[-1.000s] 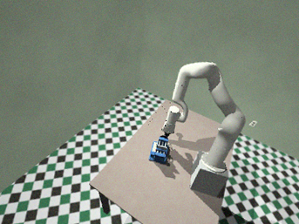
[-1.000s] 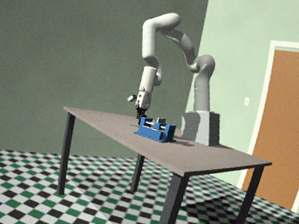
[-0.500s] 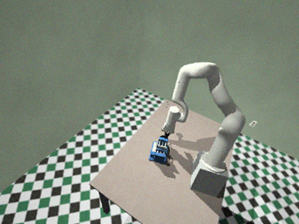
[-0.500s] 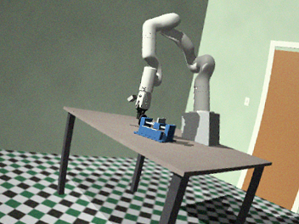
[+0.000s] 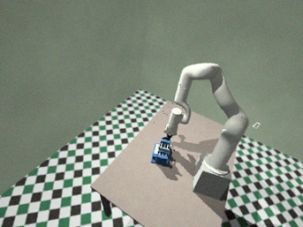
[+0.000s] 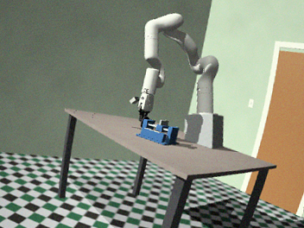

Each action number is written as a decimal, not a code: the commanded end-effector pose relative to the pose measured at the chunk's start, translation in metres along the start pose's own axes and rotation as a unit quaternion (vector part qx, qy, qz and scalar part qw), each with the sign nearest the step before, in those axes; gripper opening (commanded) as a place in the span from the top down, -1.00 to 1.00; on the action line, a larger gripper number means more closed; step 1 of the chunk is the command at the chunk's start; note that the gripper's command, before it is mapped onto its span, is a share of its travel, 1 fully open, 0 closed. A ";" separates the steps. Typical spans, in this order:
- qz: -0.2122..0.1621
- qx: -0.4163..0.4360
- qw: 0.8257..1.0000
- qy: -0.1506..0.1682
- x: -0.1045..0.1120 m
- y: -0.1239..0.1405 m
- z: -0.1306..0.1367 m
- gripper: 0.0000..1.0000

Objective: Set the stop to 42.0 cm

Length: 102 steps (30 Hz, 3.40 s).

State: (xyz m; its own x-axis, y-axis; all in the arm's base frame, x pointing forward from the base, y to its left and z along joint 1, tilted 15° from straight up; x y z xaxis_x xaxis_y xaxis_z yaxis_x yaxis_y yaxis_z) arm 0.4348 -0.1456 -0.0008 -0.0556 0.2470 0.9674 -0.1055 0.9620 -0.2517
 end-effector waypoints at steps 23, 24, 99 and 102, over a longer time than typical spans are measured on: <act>0.000 0.000 1.000 0.000 -0.004 -0.001 0.002 0.88; 0.000 0.000 1.000 0.000 -0.004 -0.001 0.003 0.88; 0.000 0.000 1.000 0.000 -0.043 0.004 -0.024 0.88; 0.000 0.000 1.000 0.000 -0.043 0.004 -0.026 0.88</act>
State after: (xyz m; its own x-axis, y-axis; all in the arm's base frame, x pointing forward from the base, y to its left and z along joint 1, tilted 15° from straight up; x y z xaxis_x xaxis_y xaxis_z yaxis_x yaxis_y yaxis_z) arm 0.4592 -0.1500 -0.0436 -0.0552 0.2477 0.9673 -0.1053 0.9619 -0.2523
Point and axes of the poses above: the point where the finger pads meet when closed, its own x axis back along the fingers, its own z axis across the jaws, y = z × x, the point moved 4 cm from there along x, back along the fingers, and after that the axes turned 10 degrees about -x, right-handed, at the moved point
